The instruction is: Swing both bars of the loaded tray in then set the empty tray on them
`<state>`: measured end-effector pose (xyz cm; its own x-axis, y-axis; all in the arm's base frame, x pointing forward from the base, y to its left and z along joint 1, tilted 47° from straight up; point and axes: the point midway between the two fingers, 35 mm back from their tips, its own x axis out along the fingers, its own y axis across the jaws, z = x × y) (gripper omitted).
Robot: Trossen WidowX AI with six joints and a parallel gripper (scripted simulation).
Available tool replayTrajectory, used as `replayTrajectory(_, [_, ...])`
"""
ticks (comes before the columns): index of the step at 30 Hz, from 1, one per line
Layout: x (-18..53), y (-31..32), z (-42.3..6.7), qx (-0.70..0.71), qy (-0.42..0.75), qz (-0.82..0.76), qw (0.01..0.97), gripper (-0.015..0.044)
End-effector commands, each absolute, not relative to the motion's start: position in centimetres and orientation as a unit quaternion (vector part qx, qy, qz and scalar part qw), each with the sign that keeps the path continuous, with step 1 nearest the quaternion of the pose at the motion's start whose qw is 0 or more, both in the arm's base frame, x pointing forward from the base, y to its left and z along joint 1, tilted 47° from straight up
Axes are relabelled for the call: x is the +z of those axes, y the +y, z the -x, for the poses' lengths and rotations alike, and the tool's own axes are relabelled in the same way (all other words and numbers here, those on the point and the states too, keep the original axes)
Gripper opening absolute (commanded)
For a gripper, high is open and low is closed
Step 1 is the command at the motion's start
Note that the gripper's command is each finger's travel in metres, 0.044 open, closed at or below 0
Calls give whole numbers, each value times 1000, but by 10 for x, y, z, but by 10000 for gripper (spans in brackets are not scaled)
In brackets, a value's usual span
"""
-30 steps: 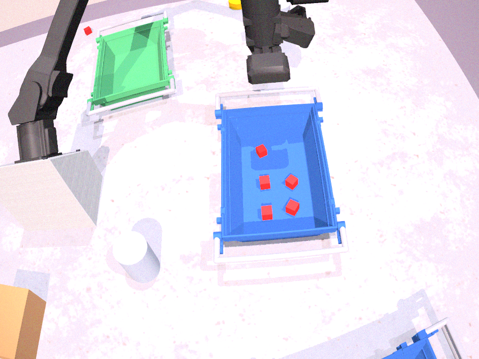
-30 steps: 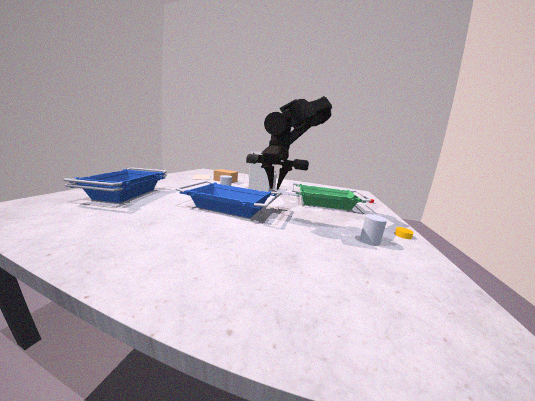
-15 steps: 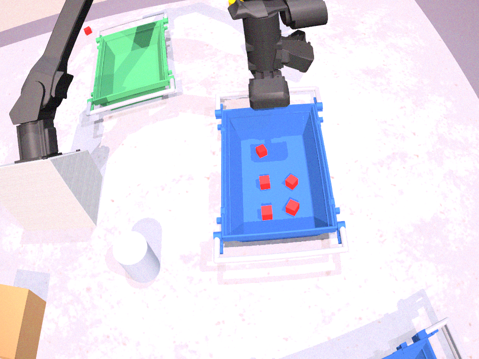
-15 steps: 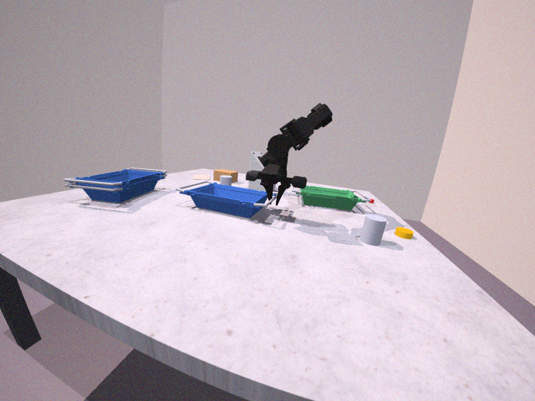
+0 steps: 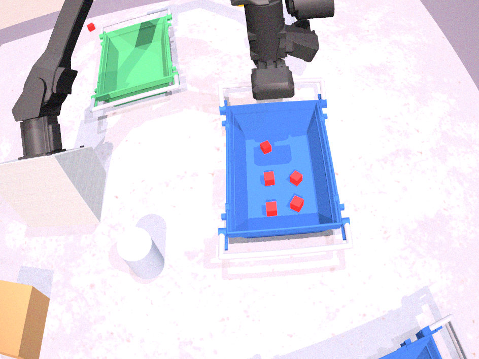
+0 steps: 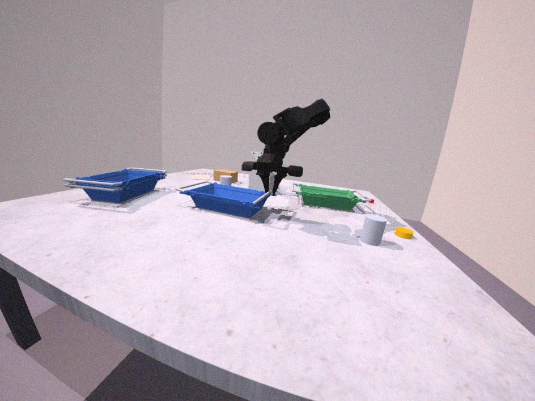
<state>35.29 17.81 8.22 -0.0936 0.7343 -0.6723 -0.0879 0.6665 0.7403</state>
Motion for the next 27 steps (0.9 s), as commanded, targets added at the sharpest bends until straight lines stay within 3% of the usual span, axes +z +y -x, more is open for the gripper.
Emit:
replayTrajectory(1, [71, 164, -356, 319, 667, -239, 630, 84])
replayTrajectory(15, [27, 151, -357, 318, 667, -239, 630, 84])
replayTrajectory(27, [64, 121, -363, 318, 667, -239, 630, 84])
